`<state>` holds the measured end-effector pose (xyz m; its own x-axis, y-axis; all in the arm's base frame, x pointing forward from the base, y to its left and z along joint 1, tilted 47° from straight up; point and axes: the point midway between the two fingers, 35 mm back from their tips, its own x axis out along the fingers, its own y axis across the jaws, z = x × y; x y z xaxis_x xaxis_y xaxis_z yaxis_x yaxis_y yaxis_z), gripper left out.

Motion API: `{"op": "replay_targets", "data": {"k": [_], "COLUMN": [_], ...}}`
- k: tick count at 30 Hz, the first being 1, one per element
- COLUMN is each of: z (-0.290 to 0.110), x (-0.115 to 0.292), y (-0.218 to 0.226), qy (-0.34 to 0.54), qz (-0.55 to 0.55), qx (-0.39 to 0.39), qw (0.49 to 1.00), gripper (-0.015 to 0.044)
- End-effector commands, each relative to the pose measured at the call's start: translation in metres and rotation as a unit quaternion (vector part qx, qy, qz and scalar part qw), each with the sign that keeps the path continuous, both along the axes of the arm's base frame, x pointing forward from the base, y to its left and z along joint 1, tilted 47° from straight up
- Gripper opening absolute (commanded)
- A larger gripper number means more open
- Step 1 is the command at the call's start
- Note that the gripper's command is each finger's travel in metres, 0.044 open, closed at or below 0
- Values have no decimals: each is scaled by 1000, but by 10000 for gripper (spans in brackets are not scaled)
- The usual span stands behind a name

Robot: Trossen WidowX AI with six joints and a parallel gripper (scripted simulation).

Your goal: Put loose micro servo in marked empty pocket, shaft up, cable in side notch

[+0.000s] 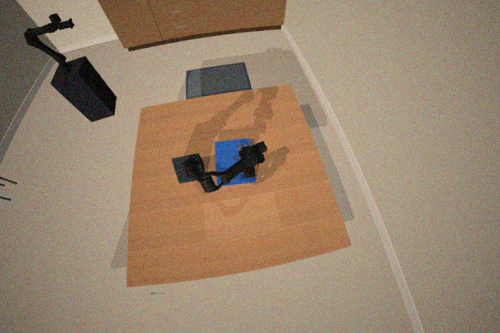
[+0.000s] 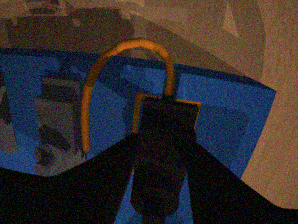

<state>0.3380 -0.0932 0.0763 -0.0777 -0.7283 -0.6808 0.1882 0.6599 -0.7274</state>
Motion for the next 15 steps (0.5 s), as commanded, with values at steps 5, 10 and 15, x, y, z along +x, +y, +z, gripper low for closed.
{"op": "replay_targets", "data": {"k": [5, 10, 15], "z": [-5, -9, -12], "x": [-1, -2, -2], "y": [-6, -9, -13], "qy": [2, 2, 2], "qz": [3, 3, 3], "qx": [-1, -1, -1], "qw": [1000, 1000, 1000], "gripper": [0, 0, 0]}}
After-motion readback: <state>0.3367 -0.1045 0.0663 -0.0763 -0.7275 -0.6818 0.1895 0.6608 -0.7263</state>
